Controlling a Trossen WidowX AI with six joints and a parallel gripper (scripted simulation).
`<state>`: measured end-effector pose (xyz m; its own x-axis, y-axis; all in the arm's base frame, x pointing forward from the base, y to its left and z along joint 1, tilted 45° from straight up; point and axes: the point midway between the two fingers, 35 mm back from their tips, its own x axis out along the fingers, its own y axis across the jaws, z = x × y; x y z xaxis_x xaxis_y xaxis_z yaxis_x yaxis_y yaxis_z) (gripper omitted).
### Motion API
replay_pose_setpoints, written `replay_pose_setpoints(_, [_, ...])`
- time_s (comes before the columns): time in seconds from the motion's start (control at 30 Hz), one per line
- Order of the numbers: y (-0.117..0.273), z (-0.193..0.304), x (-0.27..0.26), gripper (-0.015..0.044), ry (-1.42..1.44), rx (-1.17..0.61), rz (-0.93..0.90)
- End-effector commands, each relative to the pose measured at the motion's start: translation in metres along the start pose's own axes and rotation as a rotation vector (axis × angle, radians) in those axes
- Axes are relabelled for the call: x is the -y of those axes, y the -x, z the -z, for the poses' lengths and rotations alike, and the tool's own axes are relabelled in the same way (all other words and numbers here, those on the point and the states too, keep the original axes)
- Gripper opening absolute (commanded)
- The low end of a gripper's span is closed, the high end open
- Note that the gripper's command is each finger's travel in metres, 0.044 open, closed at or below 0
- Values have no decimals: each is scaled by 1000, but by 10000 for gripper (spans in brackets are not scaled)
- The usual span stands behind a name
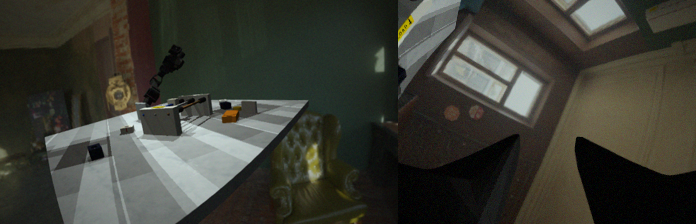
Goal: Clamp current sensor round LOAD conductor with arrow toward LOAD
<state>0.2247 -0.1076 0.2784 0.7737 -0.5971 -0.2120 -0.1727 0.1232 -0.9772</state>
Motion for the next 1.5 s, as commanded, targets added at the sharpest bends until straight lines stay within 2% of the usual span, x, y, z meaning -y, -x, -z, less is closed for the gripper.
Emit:
replay_pose_setpoints(0.0, [0,-2,1,210,-17,7,2])
replay_pose_setpoints(0.17, [-8,-44,15,341,-462,213,17])
replay_pose_setpoints(0.3, [-9,-83,28,440,-860,412,-46])
replay_pose_setpoints(0.47, [-1,-128,42,440,-1326,647,-231])
replay_pose_setpoints(0.57, [3,-140,46,440,-1454,709,-310])
replay_pose_setpoints(1.03, [1,-141,45,440,-1449,701,-317])
replay_pose_setpoints(1.23, [-62,-150,0,440,-1319,451,-545])
replay_pose_setpoints(1.47, [-127,-137,-71,440,-1244,155,-888])
